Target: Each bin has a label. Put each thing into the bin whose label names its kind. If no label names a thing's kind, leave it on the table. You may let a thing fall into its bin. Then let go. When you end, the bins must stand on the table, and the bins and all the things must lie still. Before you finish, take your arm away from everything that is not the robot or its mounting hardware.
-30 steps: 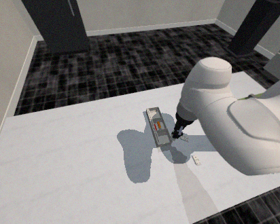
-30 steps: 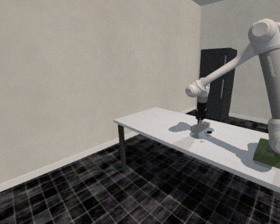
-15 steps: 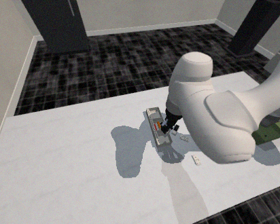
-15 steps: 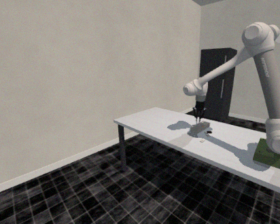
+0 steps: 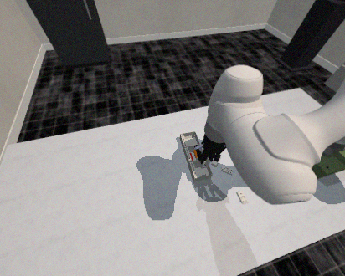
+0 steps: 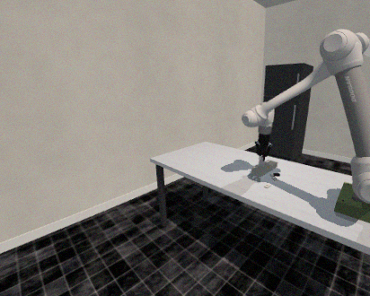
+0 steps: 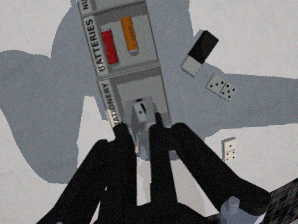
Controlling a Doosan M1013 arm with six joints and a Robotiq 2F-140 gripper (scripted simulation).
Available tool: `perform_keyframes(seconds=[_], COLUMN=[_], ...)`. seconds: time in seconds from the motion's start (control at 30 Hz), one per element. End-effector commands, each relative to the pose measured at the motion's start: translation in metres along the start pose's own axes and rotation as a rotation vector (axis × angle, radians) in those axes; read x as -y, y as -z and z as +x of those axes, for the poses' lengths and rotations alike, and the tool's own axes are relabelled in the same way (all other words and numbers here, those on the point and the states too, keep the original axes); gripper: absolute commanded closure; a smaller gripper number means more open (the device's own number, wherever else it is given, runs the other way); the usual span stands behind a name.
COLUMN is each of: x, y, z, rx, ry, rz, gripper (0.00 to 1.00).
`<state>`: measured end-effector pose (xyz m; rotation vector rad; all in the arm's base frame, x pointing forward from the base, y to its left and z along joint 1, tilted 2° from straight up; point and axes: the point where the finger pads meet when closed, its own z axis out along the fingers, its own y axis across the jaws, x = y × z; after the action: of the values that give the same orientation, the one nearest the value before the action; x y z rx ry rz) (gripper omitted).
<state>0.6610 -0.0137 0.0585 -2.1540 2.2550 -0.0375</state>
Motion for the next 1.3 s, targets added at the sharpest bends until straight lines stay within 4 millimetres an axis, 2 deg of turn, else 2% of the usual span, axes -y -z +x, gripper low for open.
perform_keyframes(seconds=[0.0,0.37,1.27], x=[0.000,0.000,0.000], y=[0.000,0.000,-0.046], z=[0.000,0.000,0.000], rx=[-0.004,-0.004,-0.004], ry=[-0.006,-0.006,-0.006], rz=[-0.001,-0.001,-0.001], gripper=[0.94,0.94,0.94])
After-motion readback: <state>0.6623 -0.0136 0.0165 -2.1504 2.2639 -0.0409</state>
